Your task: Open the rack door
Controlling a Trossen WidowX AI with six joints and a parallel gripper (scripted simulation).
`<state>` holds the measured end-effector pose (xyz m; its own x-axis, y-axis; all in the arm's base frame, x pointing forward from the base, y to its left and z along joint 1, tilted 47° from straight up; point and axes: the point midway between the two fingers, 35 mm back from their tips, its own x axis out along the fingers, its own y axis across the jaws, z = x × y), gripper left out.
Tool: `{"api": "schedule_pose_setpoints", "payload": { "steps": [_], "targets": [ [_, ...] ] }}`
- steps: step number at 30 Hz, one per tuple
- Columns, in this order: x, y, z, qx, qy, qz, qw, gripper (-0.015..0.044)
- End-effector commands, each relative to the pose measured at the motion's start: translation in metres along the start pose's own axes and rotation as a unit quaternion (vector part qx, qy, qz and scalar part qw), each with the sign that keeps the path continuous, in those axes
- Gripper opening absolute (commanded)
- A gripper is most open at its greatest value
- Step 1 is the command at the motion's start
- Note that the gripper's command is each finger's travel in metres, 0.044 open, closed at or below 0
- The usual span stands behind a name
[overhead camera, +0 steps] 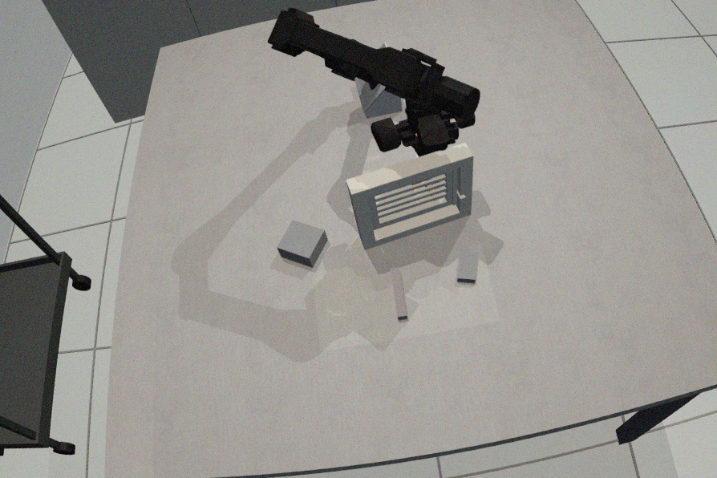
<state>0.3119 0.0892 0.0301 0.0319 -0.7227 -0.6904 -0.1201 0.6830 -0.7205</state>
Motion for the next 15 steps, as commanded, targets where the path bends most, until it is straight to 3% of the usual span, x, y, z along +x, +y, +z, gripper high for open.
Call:
{"api": "schedule_pose_setpoints", "payload": {
  "steps": [1,15],
  "targets": [
    [0.0005,-0.0001,0.0003,-0.034,-0.001,-0.001,0.999,0.0022],
    [0.0005,-0.0001,0.0003,-0.37,0.0,-0.001,0.929,0.0022]
  ]
}}
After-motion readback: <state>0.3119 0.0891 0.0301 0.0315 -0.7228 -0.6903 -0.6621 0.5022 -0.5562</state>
